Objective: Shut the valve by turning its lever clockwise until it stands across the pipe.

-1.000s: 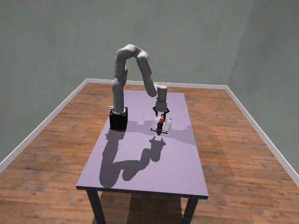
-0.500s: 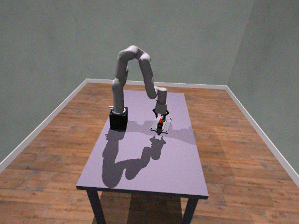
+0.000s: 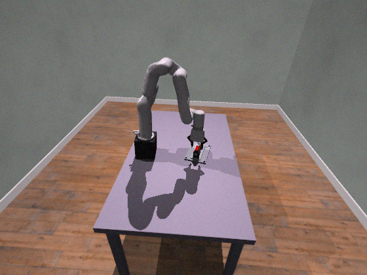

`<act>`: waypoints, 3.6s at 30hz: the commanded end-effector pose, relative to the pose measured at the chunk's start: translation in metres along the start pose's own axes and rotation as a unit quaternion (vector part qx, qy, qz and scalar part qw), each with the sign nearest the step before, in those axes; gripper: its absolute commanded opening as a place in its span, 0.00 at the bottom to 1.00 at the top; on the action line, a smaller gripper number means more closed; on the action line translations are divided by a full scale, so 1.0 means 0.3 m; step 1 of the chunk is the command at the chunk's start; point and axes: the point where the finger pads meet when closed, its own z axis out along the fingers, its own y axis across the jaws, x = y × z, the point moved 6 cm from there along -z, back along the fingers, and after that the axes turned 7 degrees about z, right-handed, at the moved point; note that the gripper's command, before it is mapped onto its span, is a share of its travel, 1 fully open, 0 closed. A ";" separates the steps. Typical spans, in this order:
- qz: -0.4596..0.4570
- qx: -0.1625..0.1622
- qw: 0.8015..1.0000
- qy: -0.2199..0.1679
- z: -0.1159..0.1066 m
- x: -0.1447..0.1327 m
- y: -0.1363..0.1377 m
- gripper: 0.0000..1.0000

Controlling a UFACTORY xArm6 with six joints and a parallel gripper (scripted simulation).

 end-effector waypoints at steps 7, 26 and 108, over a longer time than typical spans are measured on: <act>0.000 -0.002 1.000 0.000 0.019 0.002 0.004 0.68; 0.000 -0.002 1.000 0.000 0.020 0.002 0.004 0.68; 0.000 -0.002 1.000 0.000 0.097 0.004 0.009 0.68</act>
